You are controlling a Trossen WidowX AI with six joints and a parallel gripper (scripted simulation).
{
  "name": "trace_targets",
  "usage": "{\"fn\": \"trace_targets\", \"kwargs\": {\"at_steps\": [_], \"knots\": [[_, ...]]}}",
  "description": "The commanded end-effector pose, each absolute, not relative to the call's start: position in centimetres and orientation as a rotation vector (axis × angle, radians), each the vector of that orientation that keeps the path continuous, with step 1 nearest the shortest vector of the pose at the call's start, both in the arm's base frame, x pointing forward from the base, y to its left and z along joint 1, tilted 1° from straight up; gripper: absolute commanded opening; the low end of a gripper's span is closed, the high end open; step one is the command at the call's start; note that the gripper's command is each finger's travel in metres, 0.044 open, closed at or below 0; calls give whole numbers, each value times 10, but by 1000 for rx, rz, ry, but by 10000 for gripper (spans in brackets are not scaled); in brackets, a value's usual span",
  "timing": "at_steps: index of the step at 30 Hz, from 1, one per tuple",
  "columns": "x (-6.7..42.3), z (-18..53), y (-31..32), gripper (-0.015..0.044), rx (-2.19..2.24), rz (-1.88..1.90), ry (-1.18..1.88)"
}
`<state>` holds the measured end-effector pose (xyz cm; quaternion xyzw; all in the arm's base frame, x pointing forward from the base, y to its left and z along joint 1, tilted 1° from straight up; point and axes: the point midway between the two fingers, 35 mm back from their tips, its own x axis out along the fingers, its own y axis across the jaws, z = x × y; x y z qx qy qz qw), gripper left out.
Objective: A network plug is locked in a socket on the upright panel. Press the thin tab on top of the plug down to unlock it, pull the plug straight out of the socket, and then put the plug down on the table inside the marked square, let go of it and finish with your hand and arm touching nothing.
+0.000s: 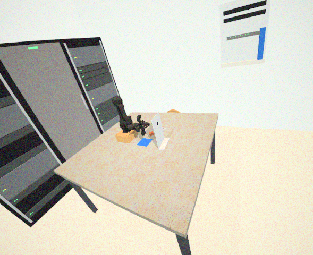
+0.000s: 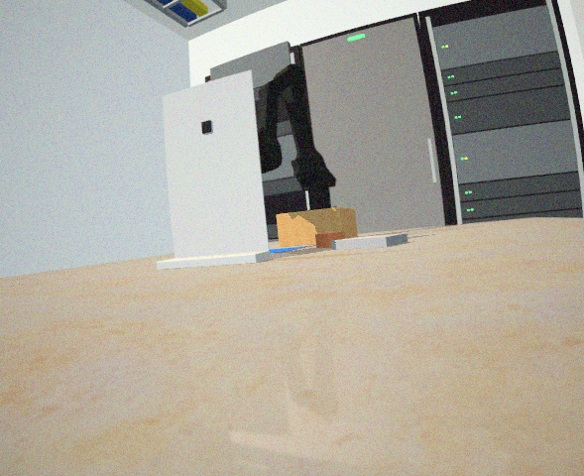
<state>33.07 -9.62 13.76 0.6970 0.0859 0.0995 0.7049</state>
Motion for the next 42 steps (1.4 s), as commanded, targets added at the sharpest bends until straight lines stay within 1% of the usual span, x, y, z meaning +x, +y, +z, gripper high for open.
{"fn": "trace_targets", "kwargs": {"at_steps": [1, 29, 42], "knots": [[326, 136, -96, 0, 1557, 220, 197], [308, 135, -99, 0, 1557, 218, 198], [306, 155, -100, 0, 1551, 219, 194]]}}
